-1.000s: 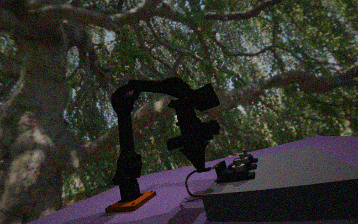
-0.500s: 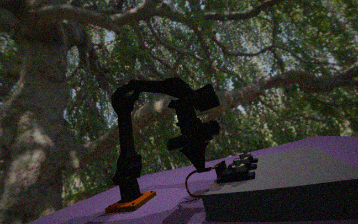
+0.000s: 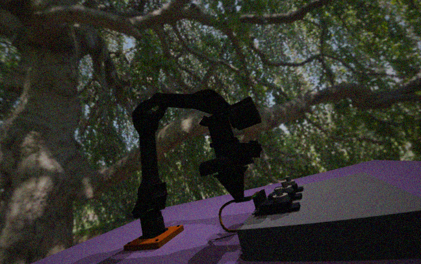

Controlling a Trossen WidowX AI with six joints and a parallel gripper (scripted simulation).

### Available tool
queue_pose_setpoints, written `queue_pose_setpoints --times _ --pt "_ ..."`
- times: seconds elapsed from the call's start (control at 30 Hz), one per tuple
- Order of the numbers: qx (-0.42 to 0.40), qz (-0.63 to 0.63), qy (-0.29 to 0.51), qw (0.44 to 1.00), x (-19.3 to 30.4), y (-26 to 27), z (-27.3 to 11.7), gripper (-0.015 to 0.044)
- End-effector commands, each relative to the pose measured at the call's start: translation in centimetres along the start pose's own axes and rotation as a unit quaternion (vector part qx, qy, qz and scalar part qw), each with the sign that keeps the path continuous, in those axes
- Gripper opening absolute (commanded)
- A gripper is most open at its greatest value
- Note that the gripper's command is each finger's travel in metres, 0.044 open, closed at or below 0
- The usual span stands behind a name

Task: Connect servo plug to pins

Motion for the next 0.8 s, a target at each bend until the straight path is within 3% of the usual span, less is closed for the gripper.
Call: queue_pose_setpoints --times 0.0,0.43,0.77 --pt "0.001 -0.001 0.002 1.0 -0.34 -0.12 0.06 0.0" --pt "0.001 -0.001 0.002 1.0 -1.15 -0.29 0.09 0.0" --pt "0.001 -0.001 0.002 1.0 -1.01 0.01 -0.32 0.0263"
Point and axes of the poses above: the point midway between the two fingers, 35 mm back from their tips, its own z axis out along the fingers, its own y axis across the jaws, x = y × z, the point moved 1 cm from there along -z, back along the fingers, and after that the axes turned 6 degrees about -z, right-handed, at the moved point
